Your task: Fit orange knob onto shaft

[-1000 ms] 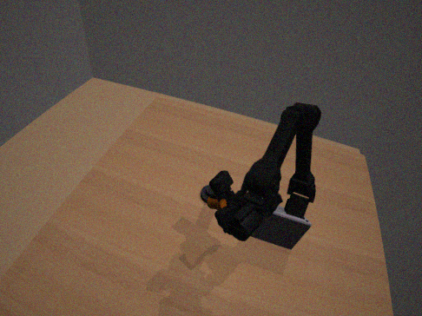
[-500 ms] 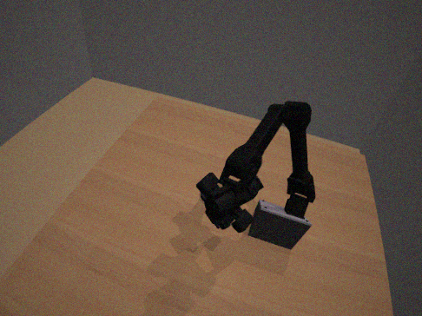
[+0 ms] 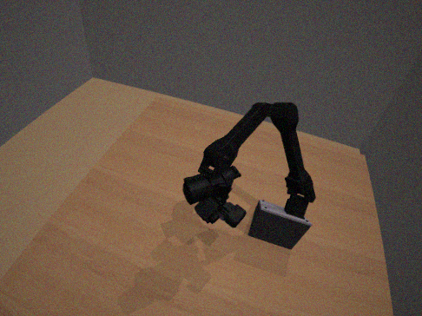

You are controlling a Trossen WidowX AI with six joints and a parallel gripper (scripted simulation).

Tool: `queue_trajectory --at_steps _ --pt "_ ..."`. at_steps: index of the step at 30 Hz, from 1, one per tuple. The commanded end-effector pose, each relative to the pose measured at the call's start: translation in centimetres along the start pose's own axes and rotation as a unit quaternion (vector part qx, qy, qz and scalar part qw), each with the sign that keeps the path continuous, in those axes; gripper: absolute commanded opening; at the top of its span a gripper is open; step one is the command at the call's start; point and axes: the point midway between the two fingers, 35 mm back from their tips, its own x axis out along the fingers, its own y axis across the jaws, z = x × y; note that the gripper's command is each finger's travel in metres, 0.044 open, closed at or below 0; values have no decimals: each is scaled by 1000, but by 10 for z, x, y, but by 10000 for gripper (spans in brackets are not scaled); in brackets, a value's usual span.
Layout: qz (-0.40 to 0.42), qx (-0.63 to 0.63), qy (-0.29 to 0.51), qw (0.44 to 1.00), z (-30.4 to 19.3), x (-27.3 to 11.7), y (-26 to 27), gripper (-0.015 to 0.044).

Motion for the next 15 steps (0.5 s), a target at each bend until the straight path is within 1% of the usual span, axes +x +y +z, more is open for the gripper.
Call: queue_trajectory --at_steps 1,15 --pt "15 -2 -4 1000 3 5 -2 0" --pt "21 0 -5 1000 11 84 -7 0"
